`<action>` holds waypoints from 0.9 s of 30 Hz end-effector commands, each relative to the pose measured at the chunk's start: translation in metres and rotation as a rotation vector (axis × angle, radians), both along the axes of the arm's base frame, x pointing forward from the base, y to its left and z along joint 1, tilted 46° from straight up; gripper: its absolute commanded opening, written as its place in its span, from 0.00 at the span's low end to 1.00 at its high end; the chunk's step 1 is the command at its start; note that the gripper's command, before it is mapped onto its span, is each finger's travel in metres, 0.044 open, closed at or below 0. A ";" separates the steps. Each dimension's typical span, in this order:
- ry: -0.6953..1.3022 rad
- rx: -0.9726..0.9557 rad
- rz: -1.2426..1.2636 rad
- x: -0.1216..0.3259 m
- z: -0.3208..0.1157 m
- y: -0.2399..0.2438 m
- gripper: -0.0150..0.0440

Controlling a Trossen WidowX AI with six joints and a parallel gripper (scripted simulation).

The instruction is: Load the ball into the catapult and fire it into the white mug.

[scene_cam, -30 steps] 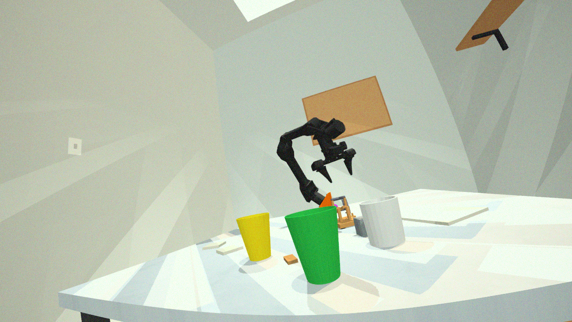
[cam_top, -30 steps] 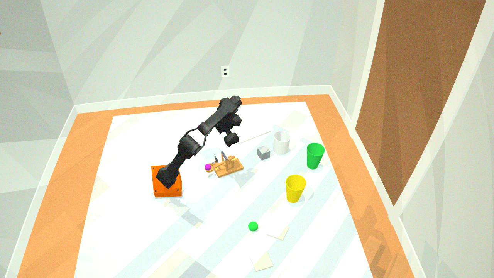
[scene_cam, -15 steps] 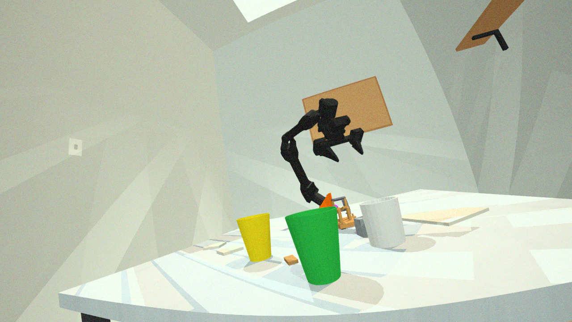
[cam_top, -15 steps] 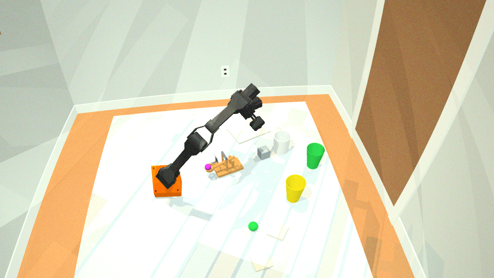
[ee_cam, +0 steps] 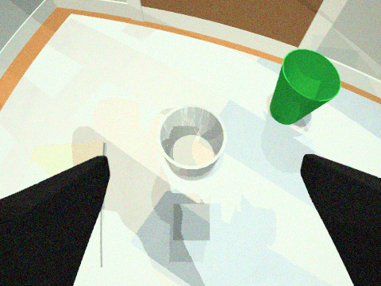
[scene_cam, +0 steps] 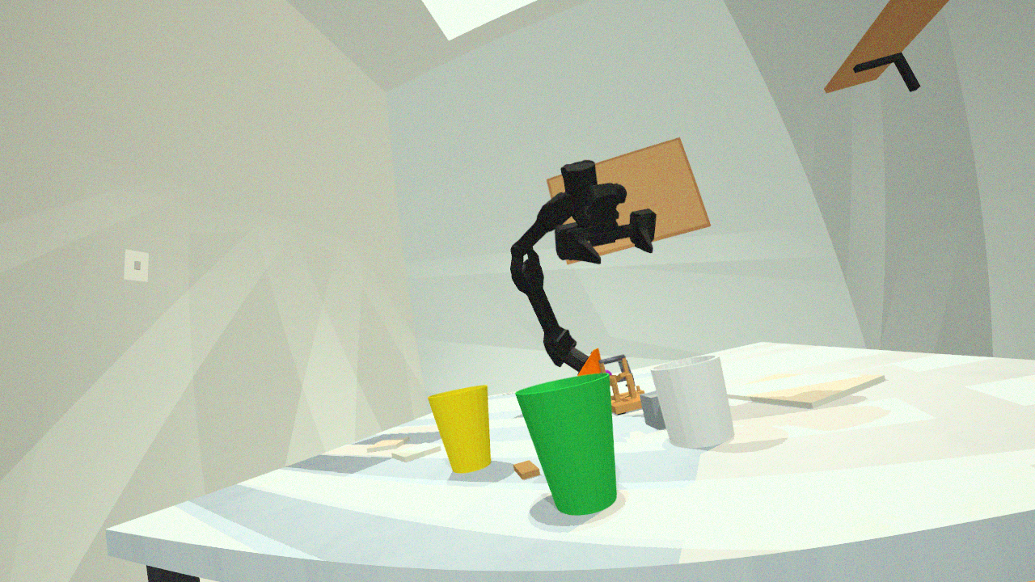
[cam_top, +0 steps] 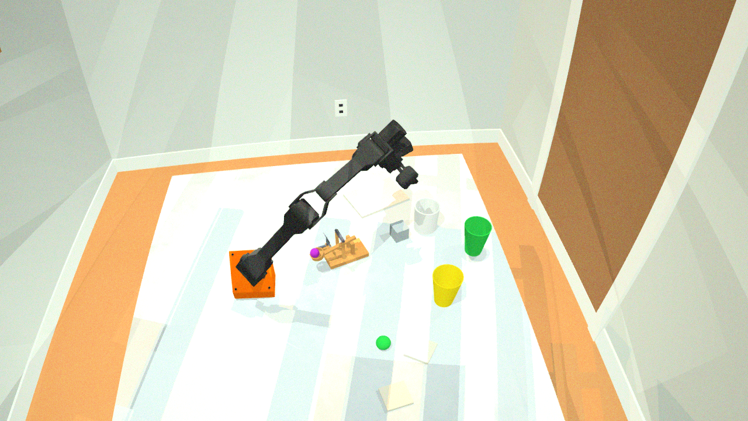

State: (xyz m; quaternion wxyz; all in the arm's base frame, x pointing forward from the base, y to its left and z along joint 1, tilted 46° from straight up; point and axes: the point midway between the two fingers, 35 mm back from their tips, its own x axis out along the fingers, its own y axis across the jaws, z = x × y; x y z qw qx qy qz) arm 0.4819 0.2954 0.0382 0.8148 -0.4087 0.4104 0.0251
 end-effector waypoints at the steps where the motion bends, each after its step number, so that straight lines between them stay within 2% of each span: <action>1: -0.004 -0.005 0.002 0.002 -0.001 0.000 1.00; 9: -0.004 -0.005 0.002 0.002 -0.001 0.000 1.00; 25: -0.004 -0.005 0.002 0.002 -0.001 0.000 0.29; 27: -0.004 -0.005 0.002 0.002 -0.001 0.000 0.25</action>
